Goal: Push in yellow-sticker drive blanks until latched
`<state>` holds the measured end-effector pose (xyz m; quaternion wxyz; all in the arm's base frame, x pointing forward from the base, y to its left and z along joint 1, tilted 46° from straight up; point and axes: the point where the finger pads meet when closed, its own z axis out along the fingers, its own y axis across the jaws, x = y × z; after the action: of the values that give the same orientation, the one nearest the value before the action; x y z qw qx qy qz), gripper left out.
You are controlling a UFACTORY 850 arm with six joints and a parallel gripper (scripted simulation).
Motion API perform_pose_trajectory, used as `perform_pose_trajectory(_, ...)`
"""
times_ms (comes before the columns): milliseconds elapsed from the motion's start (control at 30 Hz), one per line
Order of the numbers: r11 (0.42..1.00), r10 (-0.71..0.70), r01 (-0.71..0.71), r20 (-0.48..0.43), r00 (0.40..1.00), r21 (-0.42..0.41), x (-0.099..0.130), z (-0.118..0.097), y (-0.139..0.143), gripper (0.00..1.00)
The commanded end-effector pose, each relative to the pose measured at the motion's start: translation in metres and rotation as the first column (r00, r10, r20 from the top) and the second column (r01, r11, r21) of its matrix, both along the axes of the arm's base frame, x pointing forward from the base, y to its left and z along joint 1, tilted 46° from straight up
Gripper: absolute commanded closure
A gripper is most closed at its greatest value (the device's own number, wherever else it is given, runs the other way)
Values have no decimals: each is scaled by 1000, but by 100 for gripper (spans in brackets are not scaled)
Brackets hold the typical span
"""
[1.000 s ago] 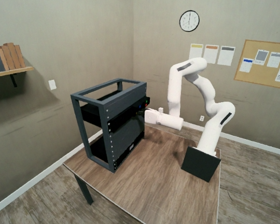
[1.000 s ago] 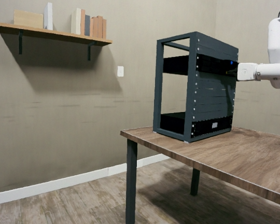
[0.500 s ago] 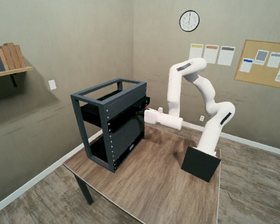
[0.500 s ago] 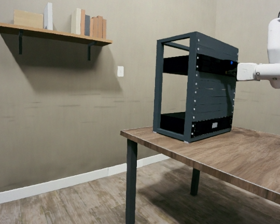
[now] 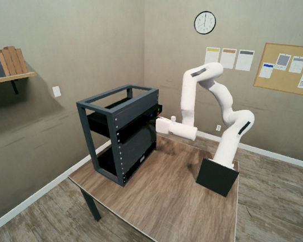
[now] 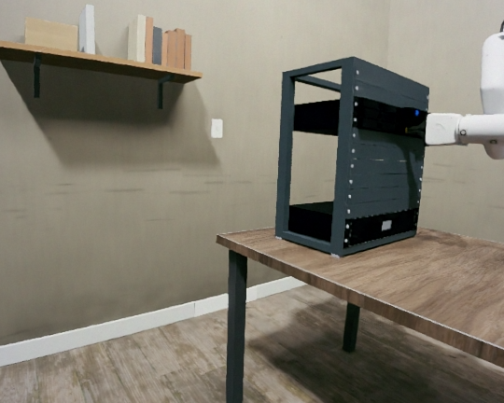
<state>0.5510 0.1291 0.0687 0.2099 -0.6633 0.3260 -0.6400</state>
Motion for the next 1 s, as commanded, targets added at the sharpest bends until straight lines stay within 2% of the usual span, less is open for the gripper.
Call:
perform_pose_trajectory(0,1000,1,-1,2,1000,1,1,1,1,100)
perform_pose_trajectory(967,1000,1,-1,2,1000,1,7,0,0,100)
